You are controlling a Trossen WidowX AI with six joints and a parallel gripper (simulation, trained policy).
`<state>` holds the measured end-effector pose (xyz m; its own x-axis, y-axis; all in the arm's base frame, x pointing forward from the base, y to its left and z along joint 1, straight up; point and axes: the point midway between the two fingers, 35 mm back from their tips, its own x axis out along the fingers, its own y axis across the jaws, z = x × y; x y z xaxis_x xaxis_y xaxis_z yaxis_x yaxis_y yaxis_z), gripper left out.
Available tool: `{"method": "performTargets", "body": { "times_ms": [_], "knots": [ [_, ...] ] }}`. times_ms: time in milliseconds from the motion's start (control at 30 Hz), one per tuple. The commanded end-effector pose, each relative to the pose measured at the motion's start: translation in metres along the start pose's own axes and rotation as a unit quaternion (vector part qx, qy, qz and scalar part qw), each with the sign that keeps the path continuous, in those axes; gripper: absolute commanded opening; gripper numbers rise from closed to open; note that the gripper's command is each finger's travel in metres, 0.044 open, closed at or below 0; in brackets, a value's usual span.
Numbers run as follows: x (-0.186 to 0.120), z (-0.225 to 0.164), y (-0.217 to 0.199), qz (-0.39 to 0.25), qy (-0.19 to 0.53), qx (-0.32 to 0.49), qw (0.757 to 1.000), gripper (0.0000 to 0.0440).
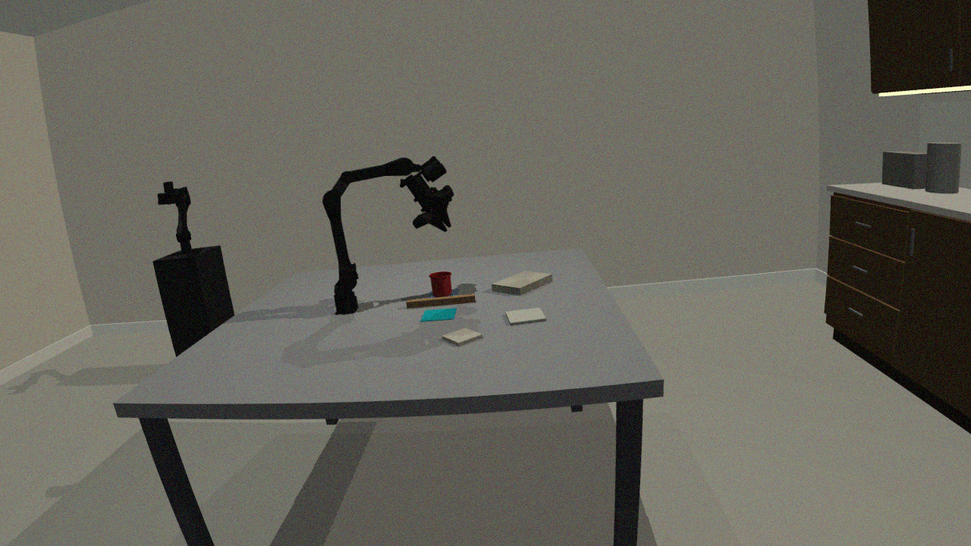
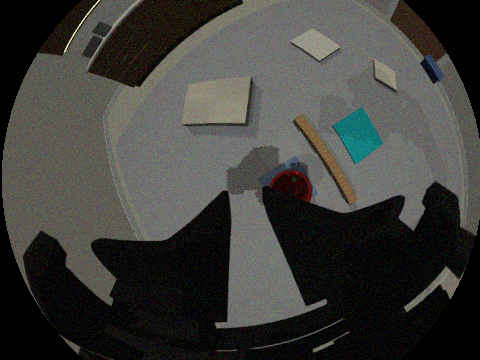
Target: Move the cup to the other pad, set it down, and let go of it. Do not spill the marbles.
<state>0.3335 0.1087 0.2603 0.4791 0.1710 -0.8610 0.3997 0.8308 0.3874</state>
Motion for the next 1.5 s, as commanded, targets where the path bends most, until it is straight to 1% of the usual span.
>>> {"method": "performTargets", "body": {
  "times_ms": [0, 400, 867, 1133, 1467],
  "knots": [
    [0.006, -0.003, -0.004, -0.023, 0.015, 0.013, 1.0, 0.0116],
    [0.028, -0.017, -0.027, -0.108, 0.075, 0.04, 0.991, 0.0136],
    [0.05, -0.035, -0.056, -0.202, 0.133, 0.061, 0.968, 0.0154],
    [0.067, -0.044, -0.071, -0.243, 0.148, 0.072, 0.956, 0.0165],
    [0.094, -0.055, -0.088, -0.278, 0.158, 0.08, 0.944, 0.0179]
  ]
}}
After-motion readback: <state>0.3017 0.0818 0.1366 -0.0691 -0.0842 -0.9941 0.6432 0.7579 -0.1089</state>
